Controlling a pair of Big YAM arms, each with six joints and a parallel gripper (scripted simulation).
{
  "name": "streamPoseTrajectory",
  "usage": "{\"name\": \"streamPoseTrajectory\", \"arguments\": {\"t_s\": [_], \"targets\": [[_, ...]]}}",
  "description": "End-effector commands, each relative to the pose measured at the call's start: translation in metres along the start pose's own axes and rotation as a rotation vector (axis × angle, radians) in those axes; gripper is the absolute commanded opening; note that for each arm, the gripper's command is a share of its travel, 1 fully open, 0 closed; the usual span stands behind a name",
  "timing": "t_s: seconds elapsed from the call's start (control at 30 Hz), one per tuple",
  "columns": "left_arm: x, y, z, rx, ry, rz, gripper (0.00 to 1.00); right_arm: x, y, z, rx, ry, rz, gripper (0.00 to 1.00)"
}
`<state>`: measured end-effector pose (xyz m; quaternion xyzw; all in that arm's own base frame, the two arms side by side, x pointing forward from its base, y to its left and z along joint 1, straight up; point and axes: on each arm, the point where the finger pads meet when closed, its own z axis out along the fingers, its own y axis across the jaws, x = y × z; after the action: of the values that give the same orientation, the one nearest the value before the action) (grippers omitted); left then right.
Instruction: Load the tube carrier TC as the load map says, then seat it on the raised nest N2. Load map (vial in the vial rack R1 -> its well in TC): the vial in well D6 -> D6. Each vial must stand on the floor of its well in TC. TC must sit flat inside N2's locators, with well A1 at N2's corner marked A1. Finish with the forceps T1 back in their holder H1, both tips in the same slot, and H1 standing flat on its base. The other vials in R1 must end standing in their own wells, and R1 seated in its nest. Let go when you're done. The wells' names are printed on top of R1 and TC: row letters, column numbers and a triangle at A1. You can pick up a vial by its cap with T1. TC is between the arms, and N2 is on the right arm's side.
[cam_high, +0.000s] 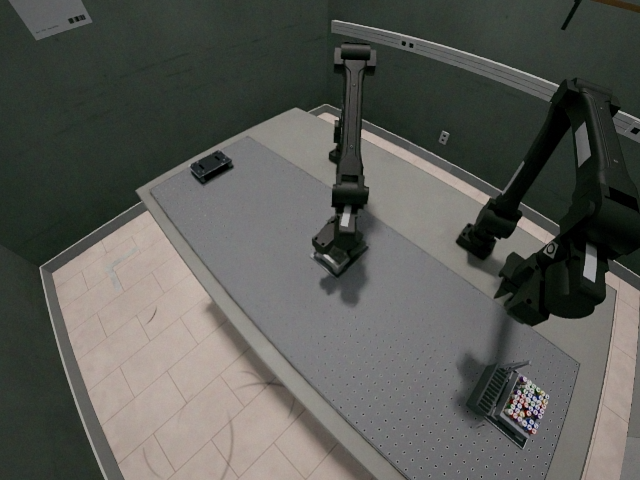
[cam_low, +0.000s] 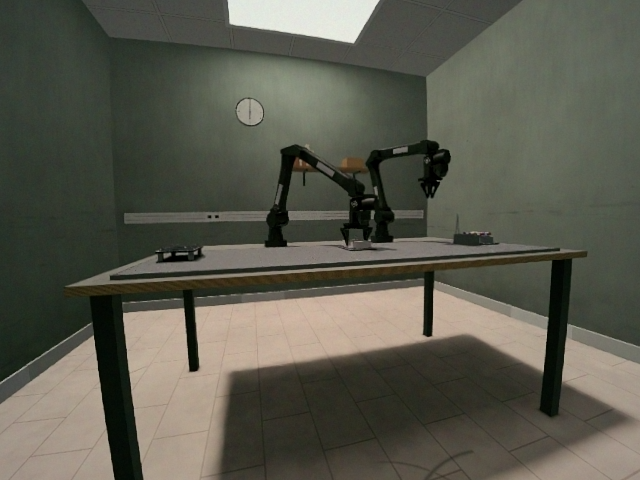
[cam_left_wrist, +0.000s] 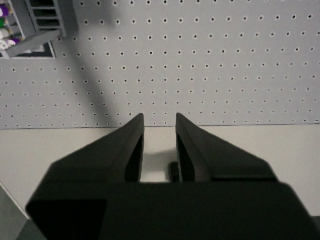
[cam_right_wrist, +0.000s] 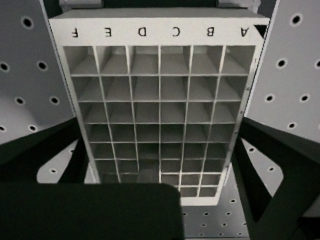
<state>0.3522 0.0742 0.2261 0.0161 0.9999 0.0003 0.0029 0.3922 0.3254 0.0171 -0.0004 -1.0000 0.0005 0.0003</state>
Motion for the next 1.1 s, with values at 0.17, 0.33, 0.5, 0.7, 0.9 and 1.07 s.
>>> {"name": "streamPoseTrajectory", "arguments": {"t_s": [0.17,0.33,0.5,0.7,0.9,1.07], "targets": [[-0.008,0.003,-0.012,-0.008,-0.029,-0.017,0.24,-0.011,0.008,-0.012,-0.023,-0.027,0.001,0.0],[-0.008,0.003,-0.012,-0.008,-0.029,-0.017,0.24,-0.011,0.008,-0.012,-0.023,-0.027,0.001,0.0],[-0.008,0.003,-0.012,-0.008,-0.029,-0.017,0.24,-0.011,0.008,-0.012,-0.023,-0.027,0.001,0.0],[-0.008,0.003,-0.012,-0.008,-0.029,-0.017,0.24,-0.011,0.008,-0.012,-0.023,-0.027,0.001,0.0],[-0.008,0.003,-0.012,-0.008,-0.029,-0.017,0.24,-0.02,0.014,-0.036,-0.046,-0.054,0.002,0.0],[-0.008,0.003,-0.012,-0.008,-0.029,-0.017,0.24,-0.018,0.015,-0.038,-0.046,-0.054,0.001,0.0]]}}
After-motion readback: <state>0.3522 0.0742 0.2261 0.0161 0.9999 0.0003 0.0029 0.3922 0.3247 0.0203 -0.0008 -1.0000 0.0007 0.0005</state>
